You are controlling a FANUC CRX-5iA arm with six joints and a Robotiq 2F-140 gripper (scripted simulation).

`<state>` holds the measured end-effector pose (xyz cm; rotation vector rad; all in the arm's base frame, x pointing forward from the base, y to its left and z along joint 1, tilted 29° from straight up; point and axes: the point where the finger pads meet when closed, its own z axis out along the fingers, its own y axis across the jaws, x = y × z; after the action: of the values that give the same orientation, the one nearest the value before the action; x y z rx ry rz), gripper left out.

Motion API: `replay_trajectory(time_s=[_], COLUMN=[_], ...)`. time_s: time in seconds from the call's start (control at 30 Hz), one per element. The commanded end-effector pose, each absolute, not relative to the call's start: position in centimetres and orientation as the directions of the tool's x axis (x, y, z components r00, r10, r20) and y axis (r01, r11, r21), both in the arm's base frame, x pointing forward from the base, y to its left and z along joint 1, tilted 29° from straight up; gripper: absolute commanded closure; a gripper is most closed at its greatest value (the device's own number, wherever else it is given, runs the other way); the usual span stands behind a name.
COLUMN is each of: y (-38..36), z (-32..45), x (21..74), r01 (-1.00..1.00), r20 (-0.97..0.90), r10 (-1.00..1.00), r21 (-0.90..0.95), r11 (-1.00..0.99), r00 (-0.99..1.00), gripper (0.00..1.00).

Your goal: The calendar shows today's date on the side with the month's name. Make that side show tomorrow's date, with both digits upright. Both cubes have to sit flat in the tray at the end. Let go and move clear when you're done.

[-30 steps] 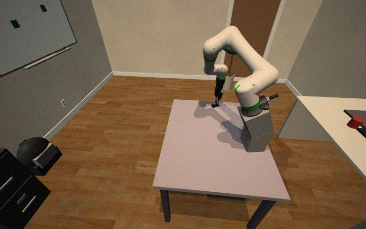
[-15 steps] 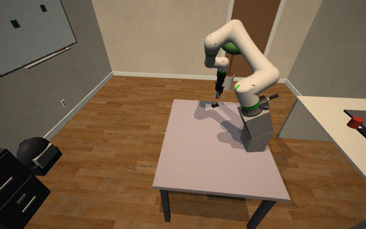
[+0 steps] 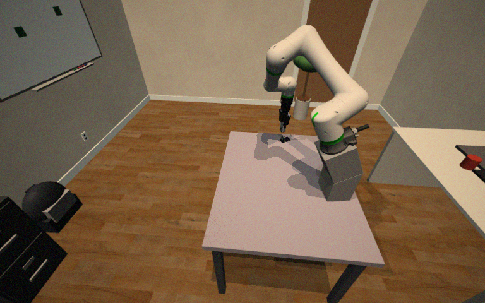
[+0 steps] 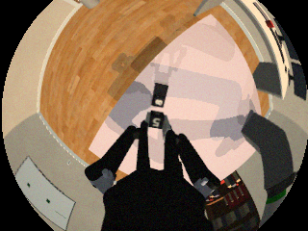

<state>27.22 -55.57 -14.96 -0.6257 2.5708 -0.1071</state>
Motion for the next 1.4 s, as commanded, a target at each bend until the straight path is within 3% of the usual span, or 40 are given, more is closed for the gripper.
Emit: replay_trajectory(time_s=[0.0, 0.27, 0.87, 1.37], y=[-53.6, -50.0, -49.9, -49.8], z=[-12.9, -10.2, -10.4, -14.8], x=[31.4, 36.6, 36.9, 39.4], r01=[-0.419, -0.431, -0.432, -0.432], r20=[-0.435, -0.437, -0.435, -0.435], r10=[-0.46, -0.474, -0.475, -0.475], r21=[-0.191, -0.201, -0.2, -0.199], r11=[0.887, 0.88, 0.88, 0.88], r00=[-0.774, -0.764, -0.765, -0.765], gripper=[0.75, 0.75, 0.75, 0.75])
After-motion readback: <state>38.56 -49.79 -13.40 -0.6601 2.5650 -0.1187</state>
